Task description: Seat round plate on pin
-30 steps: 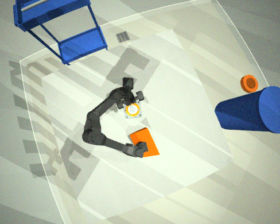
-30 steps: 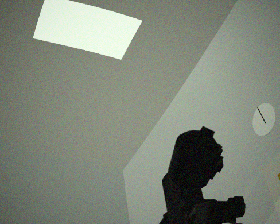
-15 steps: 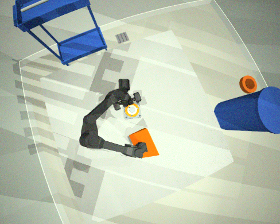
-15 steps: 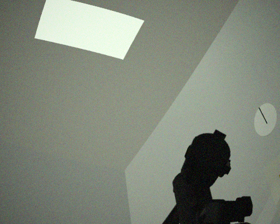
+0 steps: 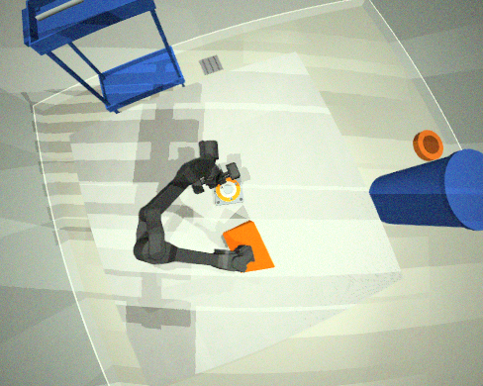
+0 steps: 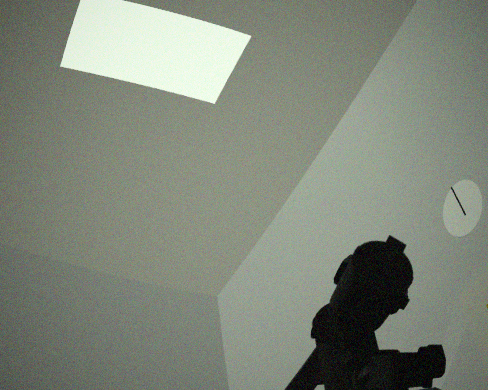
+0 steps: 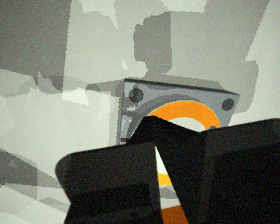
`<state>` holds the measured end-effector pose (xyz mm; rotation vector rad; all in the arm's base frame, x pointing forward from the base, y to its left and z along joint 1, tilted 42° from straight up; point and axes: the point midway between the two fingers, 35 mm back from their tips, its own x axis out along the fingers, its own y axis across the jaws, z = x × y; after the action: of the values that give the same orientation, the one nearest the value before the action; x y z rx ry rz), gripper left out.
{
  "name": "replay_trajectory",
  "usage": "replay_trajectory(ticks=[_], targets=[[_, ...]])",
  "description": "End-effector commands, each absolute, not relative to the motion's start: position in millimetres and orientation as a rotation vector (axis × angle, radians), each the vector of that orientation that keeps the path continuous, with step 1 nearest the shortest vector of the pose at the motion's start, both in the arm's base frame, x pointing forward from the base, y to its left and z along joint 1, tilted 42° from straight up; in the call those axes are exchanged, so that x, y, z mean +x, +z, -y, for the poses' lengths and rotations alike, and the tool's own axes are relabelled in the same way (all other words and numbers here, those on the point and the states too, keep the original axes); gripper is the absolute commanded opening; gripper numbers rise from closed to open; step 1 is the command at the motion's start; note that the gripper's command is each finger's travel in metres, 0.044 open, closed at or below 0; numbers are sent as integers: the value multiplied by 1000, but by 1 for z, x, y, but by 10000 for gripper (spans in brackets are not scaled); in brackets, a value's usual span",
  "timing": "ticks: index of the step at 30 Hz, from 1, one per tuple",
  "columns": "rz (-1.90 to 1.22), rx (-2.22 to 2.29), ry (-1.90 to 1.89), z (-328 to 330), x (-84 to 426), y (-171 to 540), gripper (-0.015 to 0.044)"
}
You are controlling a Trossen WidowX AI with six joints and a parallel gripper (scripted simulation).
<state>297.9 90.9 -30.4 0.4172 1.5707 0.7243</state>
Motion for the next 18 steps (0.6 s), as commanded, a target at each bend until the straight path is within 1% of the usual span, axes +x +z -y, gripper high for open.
replay_trajectory(ticks=[1, 18], targets=[[-1576, 425, 729, -96, 291, -26, 0], [-1577, 426, 729, -99, 280, -21, 0]])
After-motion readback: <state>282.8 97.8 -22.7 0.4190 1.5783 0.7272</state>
